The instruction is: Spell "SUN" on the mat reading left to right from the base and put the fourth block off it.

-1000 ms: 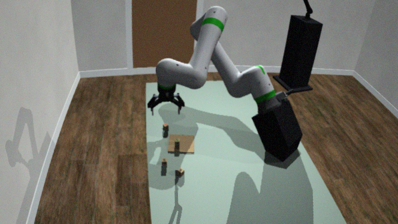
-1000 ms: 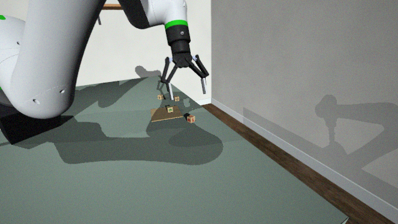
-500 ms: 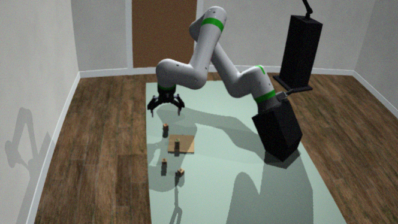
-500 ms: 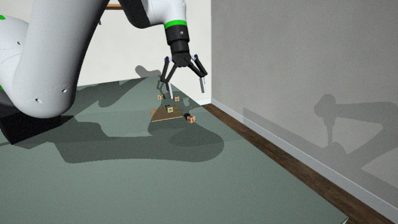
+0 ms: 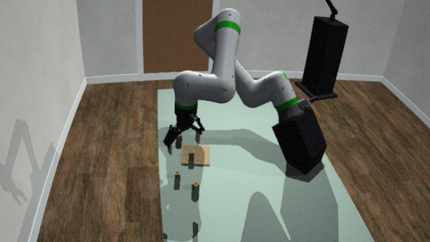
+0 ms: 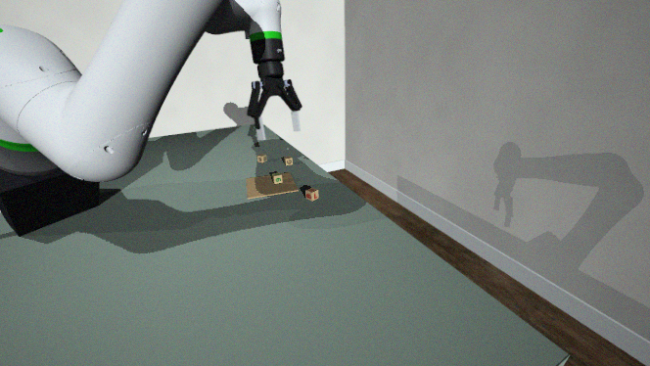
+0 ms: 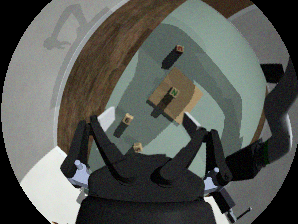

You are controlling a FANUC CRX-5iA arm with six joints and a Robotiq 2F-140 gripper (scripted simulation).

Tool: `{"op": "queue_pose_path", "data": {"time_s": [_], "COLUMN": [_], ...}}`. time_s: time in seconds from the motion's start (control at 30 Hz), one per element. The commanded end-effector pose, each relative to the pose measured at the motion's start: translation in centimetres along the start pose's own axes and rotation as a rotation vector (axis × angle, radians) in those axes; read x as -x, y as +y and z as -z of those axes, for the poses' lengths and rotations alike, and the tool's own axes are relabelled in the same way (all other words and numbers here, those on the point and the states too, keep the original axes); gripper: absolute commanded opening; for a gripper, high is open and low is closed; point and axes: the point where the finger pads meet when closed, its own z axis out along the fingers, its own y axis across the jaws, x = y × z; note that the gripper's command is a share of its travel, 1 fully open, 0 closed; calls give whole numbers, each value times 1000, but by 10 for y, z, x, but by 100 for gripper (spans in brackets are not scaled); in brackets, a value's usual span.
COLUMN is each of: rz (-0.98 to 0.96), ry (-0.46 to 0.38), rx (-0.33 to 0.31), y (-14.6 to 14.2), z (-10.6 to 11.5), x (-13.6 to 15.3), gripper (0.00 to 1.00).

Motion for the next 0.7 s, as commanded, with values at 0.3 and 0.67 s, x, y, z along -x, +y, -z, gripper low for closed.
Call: {"op": "queue_pose_path", "data": {"time_s": [0.3, 0.67], "rz": [291, 291], "ry": [-117, -117], "rx": [-52, -52], "y": [-24, -24], "z": [37, 37], "x": [140, 140], "gripper": [100, 100]}}
